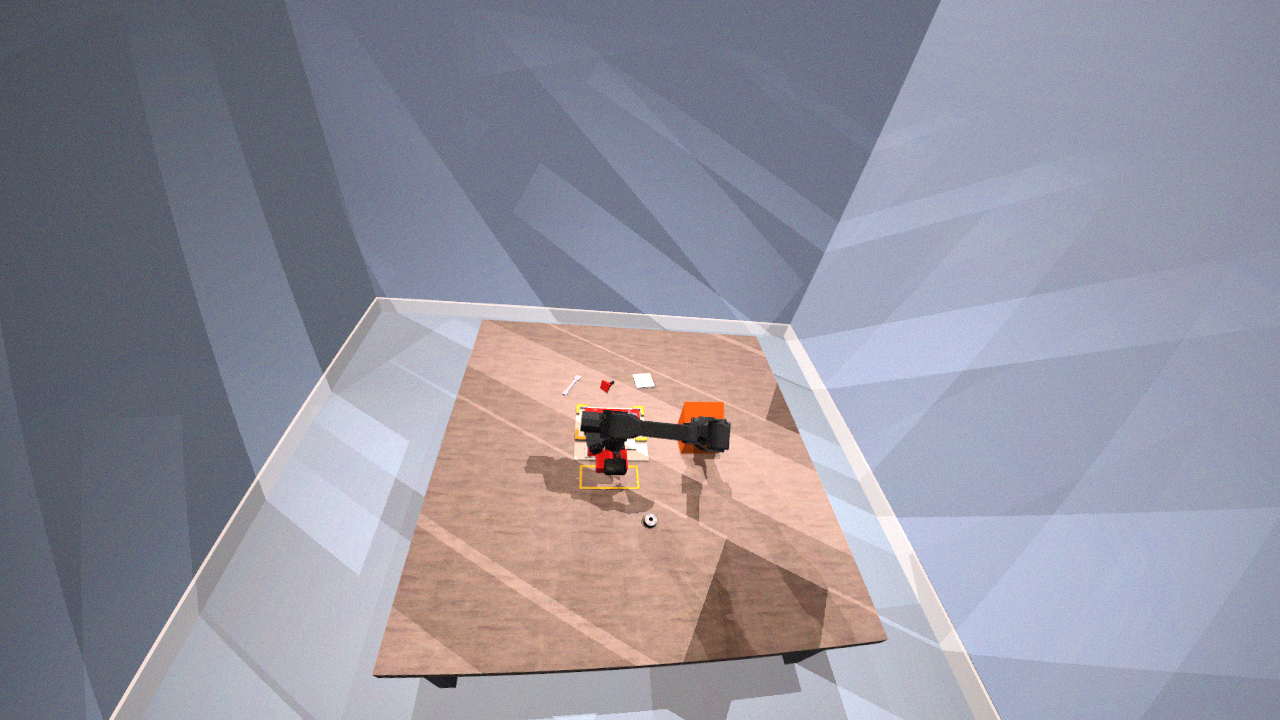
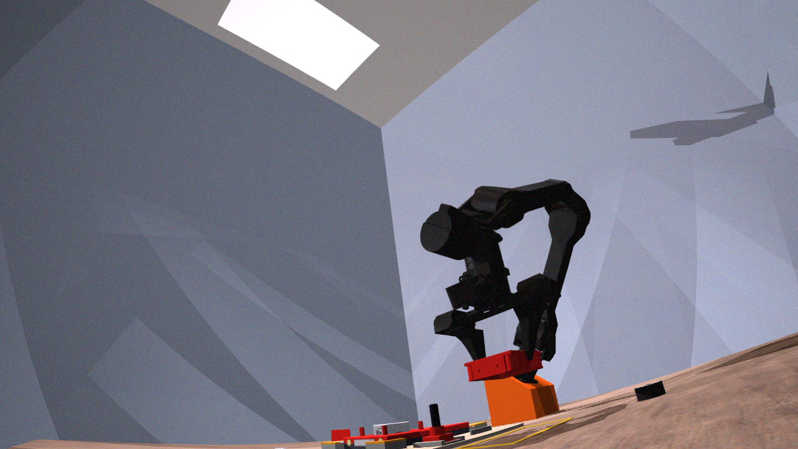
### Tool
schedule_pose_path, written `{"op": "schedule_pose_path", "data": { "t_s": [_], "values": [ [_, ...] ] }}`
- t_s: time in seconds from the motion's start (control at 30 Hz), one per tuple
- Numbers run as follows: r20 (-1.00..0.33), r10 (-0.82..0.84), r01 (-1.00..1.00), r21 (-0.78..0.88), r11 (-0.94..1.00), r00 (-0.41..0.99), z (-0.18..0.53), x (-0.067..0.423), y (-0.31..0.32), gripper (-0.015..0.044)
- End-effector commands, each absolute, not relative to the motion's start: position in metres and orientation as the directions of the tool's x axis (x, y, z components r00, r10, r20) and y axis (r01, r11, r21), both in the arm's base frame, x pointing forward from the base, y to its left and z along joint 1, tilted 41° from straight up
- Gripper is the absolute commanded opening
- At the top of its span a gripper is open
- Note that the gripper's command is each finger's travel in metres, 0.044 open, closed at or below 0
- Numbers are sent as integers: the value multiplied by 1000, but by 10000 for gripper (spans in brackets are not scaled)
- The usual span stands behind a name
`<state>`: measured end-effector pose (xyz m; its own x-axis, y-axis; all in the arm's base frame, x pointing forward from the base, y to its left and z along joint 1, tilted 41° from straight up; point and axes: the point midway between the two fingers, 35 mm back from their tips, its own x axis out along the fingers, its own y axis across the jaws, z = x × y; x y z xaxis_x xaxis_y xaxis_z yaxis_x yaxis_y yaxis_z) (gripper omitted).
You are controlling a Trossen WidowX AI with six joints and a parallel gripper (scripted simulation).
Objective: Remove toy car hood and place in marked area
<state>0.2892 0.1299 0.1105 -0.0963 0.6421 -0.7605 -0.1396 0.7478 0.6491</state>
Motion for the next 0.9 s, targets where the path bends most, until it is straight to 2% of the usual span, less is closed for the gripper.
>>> {"op": "schedule_pose_path", "data": {
  "t_s": [0.0,0.87],
  "values": [
    [-758,644,-132,652,747,-100,108,289,132,0],
    [-758,644,-132,652,747,-100,96,288,141,0]
  ]
}}
